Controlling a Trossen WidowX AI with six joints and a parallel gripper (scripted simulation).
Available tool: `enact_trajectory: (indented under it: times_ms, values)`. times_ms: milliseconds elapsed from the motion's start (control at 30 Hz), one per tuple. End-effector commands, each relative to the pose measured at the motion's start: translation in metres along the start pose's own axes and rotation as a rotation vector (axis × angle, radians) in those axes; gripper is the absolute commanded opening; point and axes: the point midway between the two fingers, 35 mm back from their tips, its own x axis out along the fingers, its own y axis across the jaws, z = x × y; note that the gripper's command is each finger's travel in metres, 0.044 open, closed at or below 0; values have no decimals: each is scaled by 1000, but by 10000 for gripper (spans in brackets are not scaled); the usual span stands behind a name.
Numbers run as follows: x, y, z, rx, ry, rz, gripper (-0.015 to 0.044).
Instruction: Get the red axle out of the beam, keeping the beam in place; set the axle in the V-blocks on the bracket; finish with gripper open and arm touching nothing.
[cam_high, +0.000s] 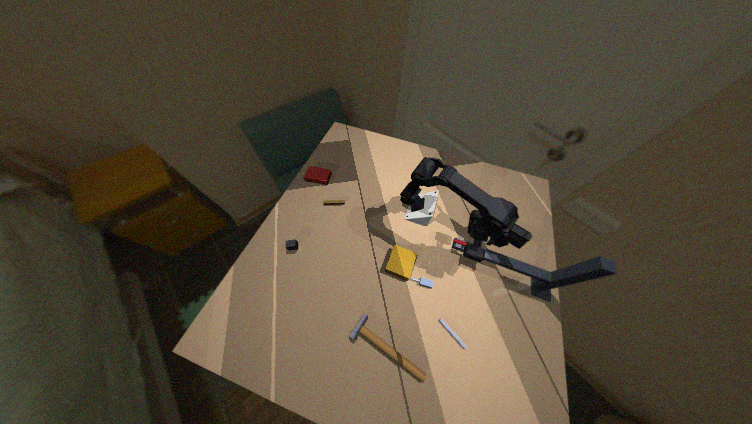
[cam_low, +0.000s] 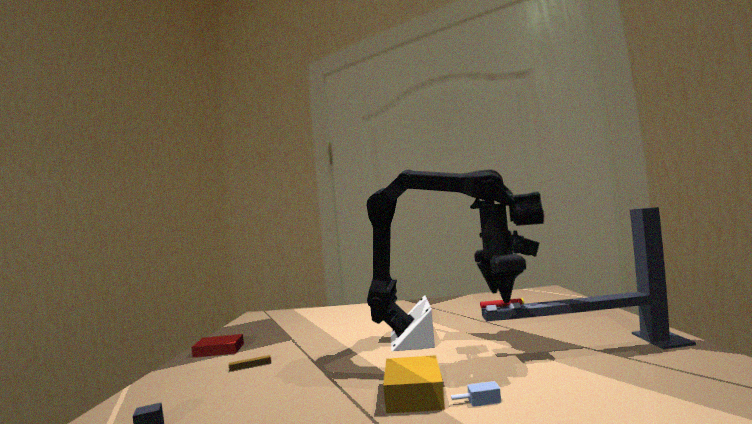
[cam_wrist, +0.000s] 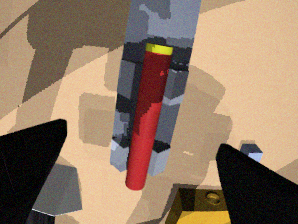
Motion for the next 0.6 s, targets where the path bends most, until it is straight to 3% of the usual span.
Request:
enact_trajectory:
  times_ms: [0, 567]
  values:
    - [-9, 0, 1, 5, -4, 1, 440]
    - [-10, 0, 0, 0, -1, -1, 440]
